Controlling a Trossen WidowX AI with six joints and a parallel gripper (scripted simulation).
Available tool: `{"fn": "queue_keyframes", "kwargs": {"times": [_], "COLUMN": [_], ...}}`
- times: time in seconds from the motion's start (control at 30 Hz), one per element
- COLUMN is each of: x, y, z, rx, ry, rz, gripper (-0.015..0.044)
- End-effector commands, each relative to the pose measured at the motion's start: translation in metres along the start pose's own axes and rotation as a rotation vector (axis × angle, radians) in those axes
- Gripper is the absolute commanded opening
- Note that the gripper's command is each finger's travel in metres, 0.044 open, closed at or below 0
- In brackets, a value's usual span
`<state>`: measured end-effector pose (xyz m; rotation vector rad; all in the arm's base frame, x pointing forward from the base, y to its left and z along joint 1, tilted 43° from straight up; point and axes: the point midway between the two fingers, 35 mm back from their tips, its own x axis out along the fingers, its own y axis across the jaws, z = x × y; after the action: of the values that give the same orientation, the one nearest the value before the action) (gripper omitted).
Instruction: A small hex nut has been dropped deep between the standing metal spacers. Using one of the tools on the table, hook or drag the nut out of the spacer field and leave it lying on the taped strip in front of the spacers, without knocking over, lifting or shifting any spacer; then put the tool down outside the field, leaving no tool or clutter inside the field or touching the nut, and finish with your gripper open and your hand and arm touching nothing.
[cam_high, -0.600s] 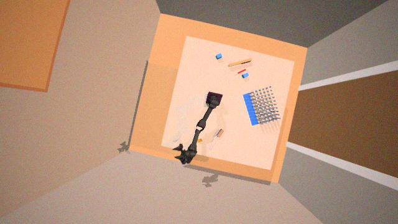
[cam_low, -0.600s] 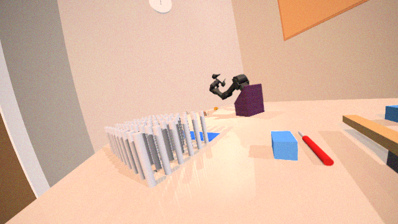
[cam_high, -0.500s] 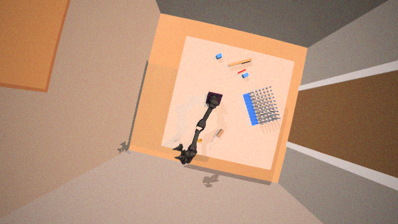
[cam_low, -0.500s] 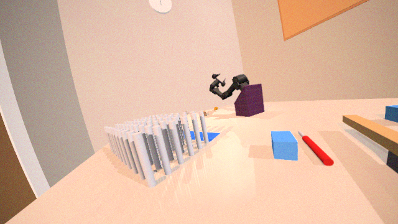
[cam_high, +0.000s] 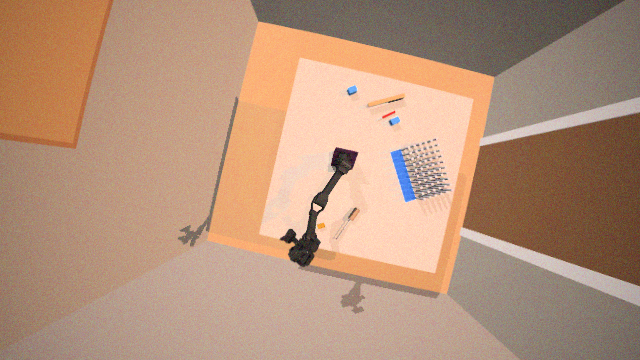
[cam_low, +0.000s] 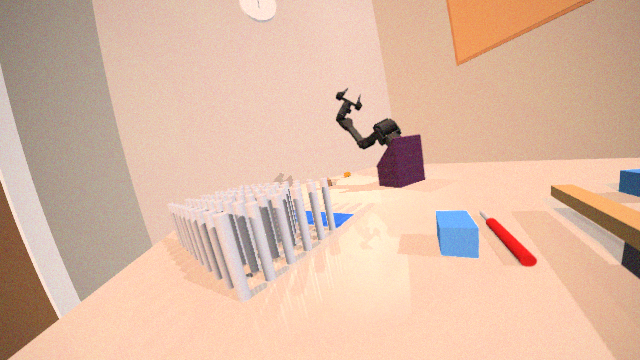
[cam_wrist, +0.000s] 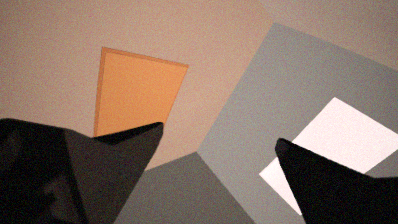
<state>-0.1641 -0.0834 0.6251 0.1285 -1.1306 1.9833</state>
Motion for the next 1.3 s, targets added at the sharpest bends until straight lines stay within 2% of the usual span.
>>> {"fn": "queue_keyframes", "kwargs": {"times": [0.0, 0.13, 0.33, 0.5, 0.63, 0.93, 1.27], "x": [0.015, 0.029, 0.046, 0.045, 0.03, -0.048, -0.19], "y": [-0.021, -0.046, -0.106, -0.152, -0.19, -0.257, -0.286], "z": [-0.026, -0.054, -0.129, -0.194, -0.253, -0.376, -0.475], "rx": [-0.013, -0.012, -0.018, -0.009, -0.001, 0.012, 0.033], "ry": [0.059, 0.11, 0.241, 0.36, 0.47, 0.719, 0.995], "rz": [-0.077, -0.137, -0.284, -0.406, -0.519, -0.779, -1.087], "gripper": [0.044, 0.044, 0.044, 0.044, 0.044, 0.044, 0.044]}}
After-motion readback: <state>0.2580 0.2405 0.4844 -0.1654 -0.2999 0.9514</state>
